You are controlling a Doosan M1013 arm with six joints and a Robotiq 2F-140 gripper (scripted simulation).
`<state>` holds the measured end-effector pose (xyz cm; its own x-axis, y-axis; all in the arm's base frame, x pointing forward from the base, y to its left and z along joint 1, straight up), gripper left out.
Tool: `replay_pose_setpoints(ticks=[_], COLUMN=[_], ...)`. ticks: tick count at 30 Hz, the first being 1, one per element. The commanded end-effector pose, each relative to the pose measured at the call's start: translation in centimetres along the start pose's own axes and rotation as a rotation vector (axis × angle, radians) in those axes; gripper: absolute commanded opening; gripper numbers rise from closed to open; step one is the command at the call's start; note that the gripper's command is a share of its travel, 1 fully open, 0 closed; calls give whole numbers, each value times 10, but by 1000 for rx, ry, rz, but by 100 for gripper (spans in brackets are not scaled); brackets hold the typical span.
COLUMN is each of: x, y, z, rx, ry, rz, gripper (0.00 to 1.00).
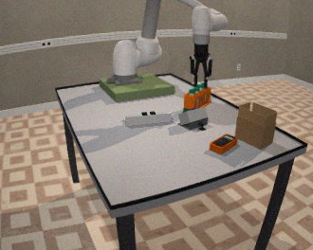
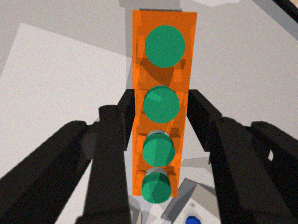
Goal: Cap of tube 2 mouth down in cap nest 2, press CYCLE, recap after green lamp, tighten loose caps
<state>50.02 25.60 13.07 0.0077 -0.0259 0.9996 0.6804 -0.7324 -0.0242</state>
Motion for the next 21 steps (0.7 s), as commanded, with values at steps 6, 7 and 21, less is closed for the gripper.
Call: replay_pose_setpoints(ticks=[6, 7, 21], x=[1, 1, 1], y=[-1, -1, -1], z=[1, 1, 1], rx=[-534, -555, -555], ry=[-2, -3, -2], rz=[-24, -26, -26], gripper=[41, 41, 30])
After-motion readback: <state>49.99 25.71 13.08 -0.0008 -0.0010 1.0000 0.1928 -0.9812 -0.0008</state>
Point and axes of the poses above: the point where the finger pads meet when closed, its own x axis back along the fingers, its own z axis across the jaws, y = z × x, the point moved 4 cm from there along x, back along the fingers, and after that the axes turned 10 degrees about x, right-handed, at the moved point
